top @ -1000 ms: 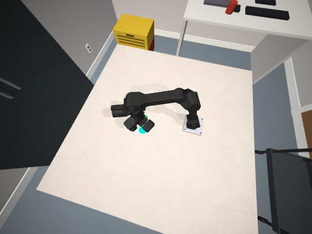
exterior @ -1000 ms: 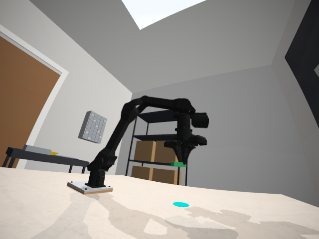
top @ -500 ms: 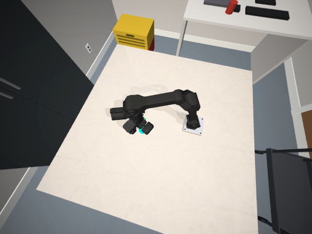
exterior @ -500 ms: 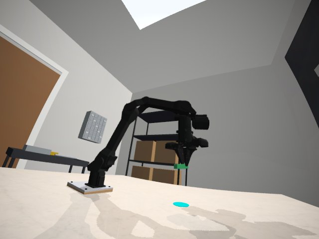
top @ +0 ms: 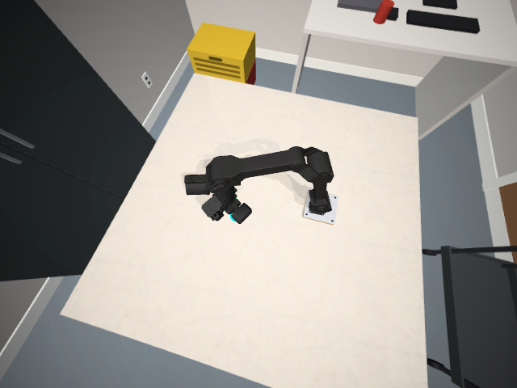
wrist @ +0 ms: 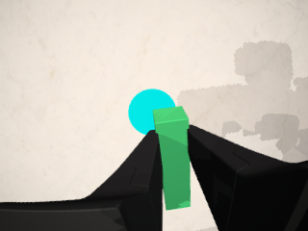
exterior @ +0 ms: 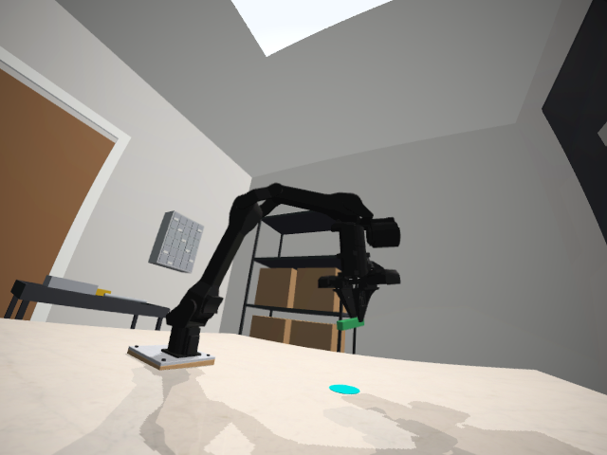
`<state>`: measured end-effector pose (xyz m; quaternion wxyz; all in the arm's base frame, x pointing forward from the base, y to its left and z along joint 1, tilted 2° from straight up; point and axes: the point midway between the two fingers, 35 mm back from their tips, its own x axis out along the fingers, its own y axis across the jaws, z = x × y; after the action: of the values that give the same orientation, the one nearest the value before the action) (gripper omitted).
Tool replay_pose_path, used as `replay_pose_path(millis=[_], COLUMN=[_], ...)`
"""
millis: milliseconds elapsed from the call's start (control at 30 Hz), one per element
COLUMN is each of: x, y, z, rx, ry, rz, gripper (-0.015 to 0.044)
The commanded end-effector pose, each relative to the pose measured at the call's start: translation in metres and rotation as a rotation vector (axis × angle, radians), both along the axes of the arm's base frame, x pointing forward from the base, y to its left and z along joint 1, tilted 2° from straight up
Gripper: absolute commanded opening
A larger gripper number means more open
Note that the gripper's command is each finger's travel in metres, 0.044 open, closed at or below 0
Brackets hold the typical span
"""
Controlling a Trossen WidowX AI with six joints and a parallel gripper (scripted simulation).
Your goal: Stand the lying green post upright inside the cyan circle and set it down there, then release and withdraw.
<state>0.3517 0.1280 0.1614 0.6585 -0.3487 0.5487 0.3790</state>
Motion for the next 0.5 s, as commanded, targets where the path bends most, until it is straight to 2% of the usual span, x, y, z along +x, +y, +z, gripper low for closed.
replay_pose_path(millis=[0,467], x=[0.0023,0.0118], y=[0.0010,0.0034], z=[-0.0032,-0.0099], rx=[0.033,0.131], ry=[-0.006,-0.044], rz=[-0.018,-0.054], gripper=[0.0023,0.0023])
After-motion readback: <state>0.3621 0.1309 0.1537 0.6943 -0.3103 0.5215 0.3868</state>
